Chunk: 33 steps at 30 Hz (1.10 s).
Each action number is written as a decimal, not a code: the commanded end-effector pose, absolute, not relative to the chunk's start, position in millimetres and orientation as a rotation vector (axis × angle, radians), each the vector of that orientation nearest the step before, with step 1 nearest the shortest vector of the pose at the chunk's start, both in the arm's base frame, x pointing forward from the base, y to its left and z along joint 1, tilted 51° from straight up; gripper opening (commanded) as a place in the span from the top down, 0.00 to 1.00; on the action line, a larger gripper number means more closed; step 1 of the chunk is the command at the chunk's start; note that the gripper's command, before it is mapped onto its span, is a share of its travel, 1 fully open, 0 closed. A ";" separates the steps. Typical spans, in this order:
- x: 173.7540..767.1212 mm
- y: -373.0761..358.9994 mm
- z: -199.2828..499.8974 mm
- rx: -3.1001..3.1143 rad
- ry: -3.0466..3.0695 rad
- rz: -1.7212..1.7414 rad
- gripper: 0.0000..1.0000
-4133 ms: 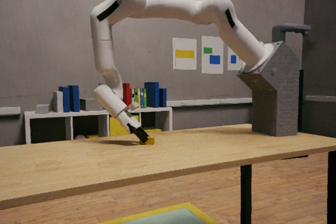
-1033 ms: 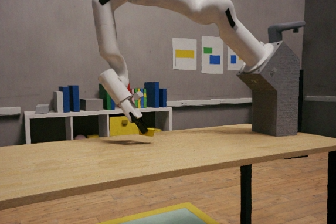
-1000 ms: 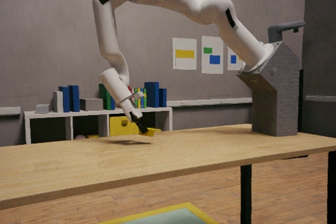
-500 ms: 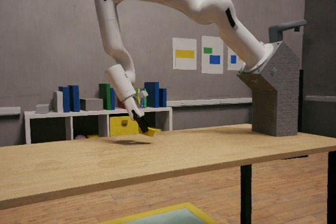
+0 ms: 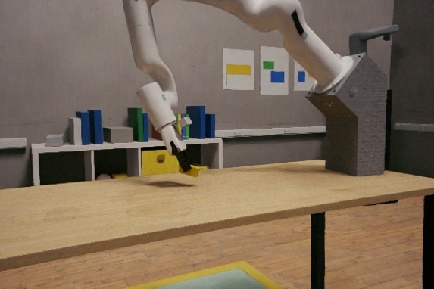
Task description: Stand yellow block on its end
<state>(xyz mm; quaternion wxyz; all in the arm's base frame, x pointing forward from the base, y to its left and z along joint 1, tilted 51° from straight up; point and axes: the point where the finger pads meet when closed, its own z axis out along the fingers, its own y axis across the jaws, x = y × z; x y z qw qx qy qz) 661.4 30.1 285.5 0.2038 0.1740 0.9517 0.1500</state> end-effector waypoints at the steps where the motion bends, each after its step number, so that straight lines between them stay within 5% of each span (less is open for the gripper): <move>1: 663.4 33.8 287.7 0.475 2.631 0.439 0.66; 33: 666.9 32.4 290.3 0.487 2.429 0.367 0.66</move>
